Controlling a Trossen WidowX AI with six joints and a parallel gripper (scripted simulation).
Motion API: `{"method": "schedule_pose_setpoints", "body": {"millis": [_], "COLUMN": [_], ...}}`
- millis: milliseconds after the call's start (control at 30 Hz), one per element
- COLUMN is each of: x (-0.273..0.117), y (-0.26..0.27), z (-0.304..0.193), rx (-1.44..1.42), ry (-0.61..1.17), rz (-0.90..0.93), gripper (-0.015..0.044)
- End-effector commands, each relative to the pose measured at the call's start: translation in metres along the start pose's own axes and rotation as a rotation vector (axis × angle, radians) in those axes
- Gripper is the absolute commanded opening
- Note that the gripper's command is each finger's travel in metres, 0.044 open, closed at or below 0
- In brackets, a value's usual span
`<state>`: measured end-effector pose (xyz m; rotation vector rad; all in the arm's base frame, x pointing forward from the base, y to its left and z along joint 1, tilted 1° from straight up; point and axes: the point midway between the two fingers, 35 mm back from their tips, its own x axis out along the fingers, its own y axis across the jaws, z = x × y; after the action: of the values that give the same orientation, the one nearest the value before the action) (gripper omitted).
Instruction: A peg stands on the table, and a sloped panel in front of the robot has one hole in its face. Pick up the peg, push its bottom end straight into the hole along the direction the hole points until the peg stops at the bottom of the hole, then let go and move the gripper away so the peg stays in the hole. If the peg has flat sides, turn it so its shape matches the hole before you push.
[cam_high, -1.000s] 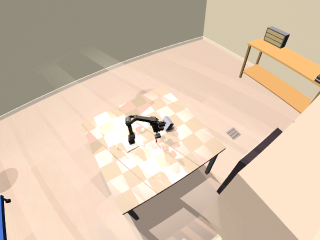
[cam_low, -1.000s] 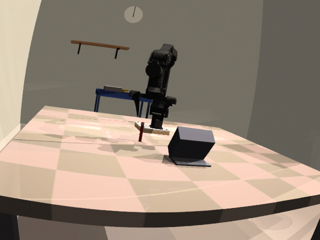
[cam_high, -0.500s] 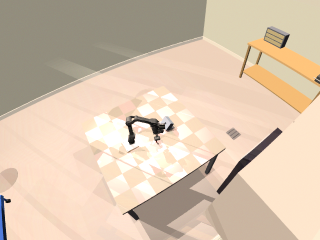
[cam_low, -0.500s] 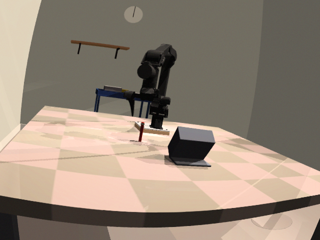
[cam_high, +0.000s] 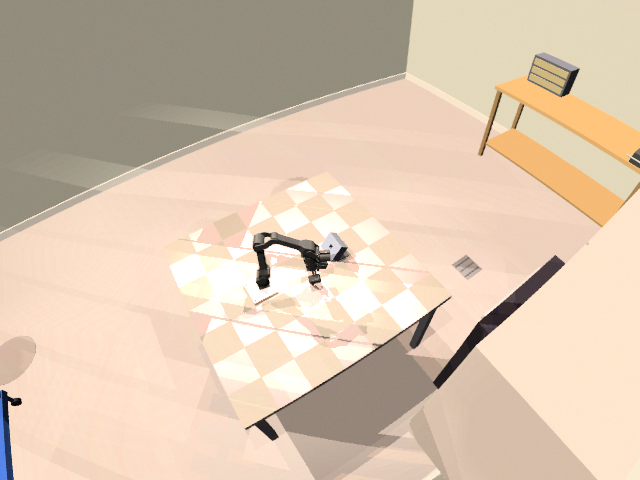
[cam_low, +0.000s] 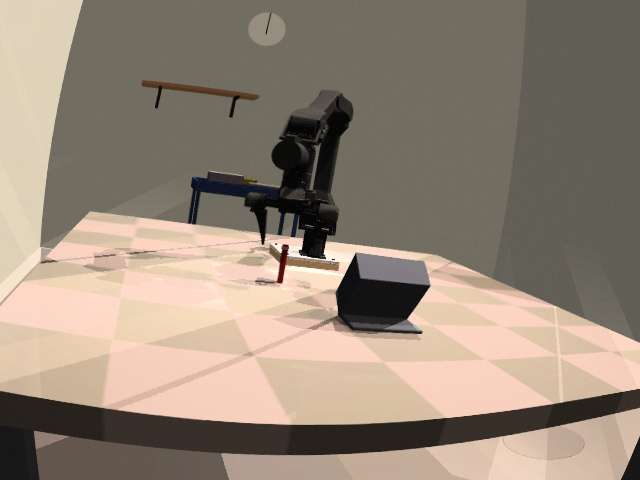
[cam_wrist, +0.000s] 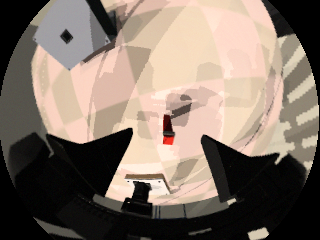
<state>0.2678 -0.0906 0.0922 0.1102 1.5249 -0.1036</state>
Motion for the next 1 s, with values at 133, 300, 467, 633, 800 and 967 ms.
{"method": "schedule_pose_setpoints", "body": {"millis": [133, 300, 467, 633, 800, 967], "x": [0.015, 0.023, 0.031, 0.035, 0.031, 0.031], "y": [0.000, 0.000, 0.000, 0.000, 0.000, 0.000], "z": [-0.001, -0.002, -0.002, -0.003, -0.002, -0.002], "rx": [-0.004, -0.004, -0.004, -0.004, -0.001, -0.001], "ry": [0.006, 0.006, 0.006, 0.006, 0.003, 0.003], "rz": [-0.002, -0.002, -0.002, -0.002, 0.001, 0.001], "gripper": [0.0440, 0.0440, 0.0440, 0.0440, 0.0309, 0.0177]}}
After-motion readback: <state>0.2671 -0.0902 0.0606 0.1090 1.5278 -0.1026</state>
